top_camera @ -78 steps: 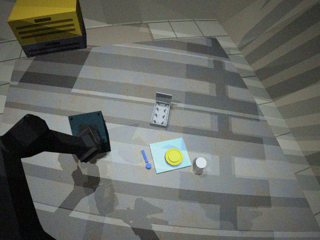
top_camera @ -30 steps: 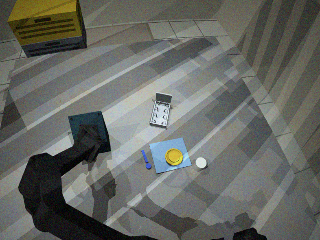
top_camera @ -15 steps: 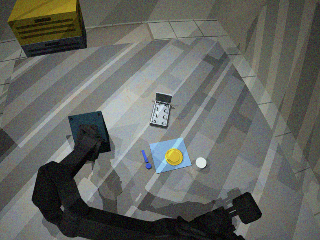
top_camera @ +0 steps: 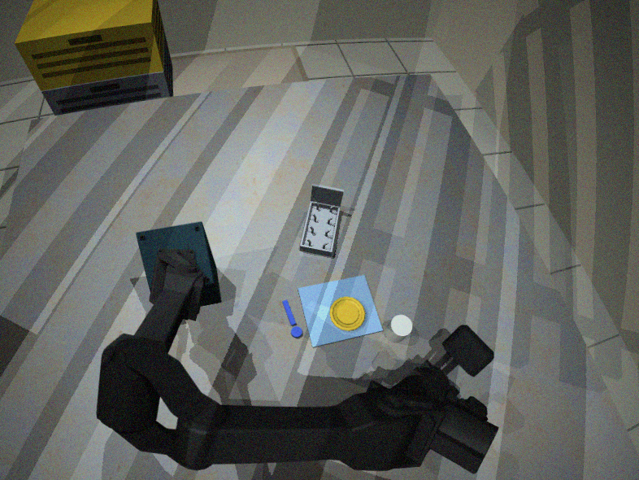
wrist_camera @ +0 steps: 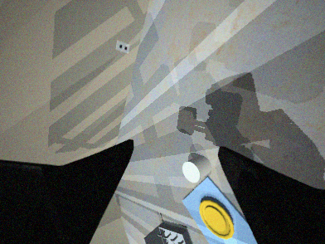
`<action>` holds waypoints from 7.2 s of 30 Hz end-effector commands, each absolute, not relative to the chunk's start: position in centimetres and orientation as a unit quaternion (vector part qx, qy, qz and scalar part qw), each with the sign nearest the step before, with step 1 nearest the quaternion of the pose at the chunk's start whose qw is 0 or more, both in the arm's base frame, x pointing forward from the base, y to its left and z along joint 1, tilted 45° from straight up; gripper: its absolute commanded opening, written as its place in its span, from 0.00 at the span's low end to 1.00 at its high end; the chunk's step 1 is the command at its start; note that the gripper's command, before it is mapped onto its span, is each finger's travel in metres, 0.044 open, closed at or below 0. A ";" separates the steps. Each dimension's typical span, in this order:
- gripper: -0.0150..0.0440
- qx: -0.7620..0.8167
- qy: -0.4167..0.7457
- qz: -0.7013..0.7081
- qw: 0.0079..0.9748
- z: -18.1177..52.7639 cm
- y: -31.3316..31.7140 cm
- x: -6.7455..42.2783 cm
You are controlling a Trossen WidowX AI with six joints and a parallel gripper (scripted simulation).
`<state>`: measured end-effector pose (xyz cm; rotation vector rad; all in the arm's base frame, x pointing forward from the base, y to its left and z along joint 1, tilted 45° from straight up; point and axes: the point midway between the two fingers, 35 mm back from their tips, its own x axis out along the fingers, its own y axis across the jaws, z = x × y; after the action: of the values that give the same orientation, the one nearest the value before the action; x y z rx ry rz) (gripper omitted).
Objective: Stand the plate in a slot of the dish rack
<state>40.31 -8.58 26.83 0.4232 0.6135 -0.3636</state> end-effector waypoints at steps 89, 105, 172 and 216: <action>0.93 -0.346 0.618 -0.194 0.679 2.6 -7.8 33.6; 0.83 -0.346 0.618 -0.194 0.679 2.6 -7.8 33.6; 0.25 -0.191 0.613 -0.287 0.711 3.8 11.8 24.6; 0.25 -0.209 0.746 0.198 0.600 -3.6 7.2 24.6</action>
<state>24.80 7.36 -3.26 -0.4857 1.7433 0.3840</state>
